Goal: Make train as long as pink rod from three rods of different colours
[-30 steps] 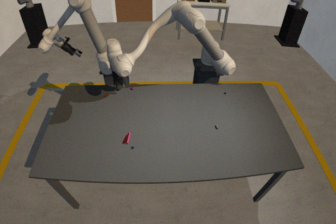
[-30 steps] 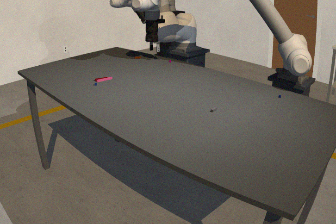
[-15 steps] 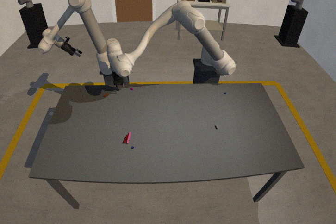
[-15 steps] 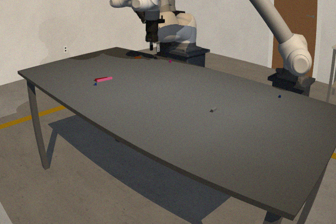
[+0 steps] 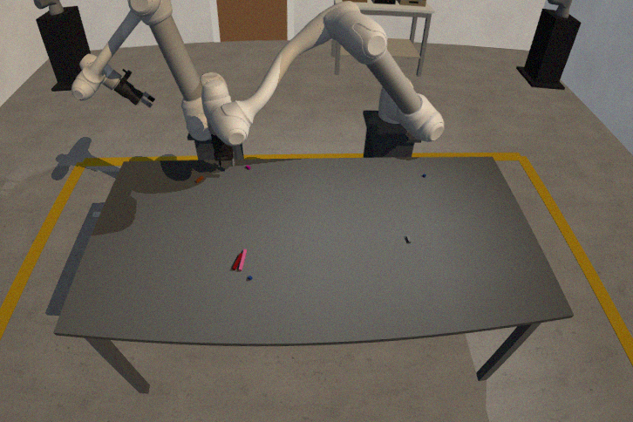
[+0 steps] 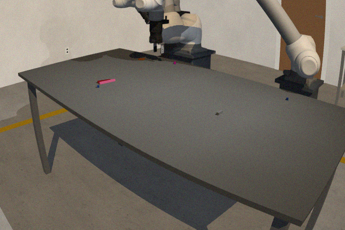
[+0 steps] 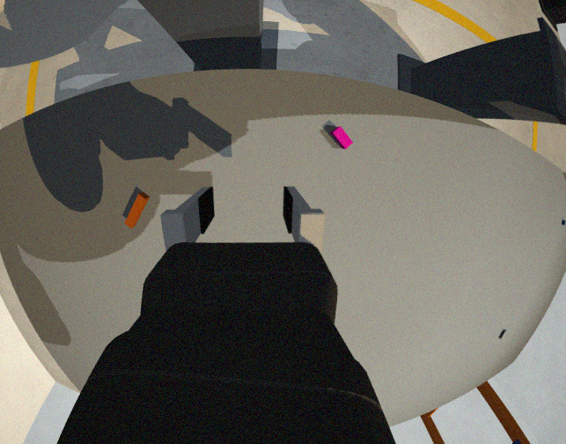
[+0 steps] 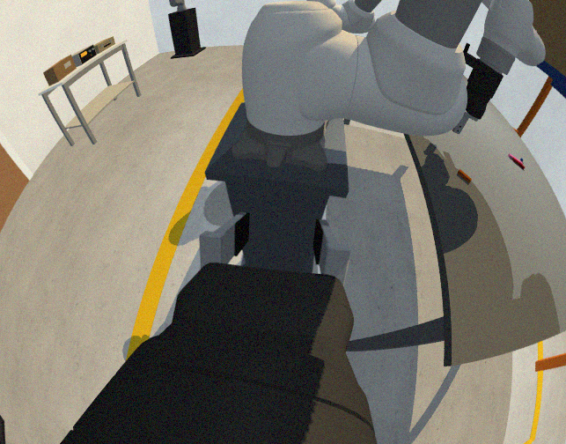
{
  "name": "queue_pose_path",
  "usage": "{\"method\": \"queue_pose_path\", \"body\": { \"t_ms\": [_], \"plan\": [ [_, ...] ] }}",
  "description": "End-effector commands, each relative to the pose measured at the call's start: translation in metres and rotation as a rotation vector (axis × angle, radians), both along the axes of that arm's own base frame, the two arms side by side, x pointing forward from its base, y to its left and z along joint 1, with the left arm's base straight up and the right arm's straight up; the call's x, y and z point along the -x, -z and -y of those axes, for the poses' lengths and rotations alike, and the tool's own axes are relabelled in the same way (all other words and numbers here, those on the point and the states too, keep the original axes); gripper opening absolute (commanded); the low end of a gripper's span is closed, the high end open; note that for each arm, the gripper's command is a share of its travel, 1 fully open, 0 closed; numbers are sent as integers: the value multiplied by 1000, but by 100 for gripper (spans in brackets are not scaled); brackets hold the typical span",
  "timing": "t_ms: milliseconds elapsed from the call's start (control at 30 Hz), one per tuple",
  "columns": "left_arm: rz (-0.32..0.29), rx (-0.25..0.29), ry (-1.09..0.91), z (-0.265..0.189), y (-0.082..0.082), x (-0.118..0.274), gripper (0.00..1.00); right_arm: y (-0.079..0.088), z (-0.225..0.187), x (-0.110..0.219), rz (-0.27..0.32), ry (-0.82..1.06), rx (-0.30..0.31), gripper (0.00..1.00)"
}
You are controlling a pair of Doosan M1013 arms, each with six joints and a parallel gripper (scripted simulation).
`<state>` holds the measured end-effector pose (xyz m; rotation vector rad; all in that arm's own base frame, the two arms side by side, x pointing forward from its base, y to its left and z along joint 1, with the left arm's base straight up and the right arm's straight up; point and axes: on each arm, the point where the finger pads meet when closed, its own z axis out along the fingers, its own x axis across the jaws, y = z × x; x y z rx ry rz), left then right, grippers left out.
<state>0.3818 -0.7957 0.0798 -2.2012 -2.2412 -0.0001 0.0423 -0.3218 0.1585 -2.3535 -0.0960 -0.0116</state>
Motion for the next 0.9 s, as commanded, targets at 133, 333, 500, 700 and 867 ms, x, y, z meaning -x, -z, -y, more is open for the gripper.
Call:
{"method": "queue_pose_path", "body": {
  "t_ms": [133,333,500,700,867],
  "plan": [
    [1,1,-144,-9,-2,-17,100,0,0,0,0,0,1,100],
    [1,2,-401,-26,-2,-46,100,0,0,0,0,0,1,100],
    [1,2,-576,-39,-2,-67,100,0,0,0,0,0,1,100],
    [1,2,-812,-57,-2,-94,100,0,0,0,0,0,1,100],
    [1,2,-1017,-74,-3,-118,100,0,0,0,0,0,1,100]
  ]
}}
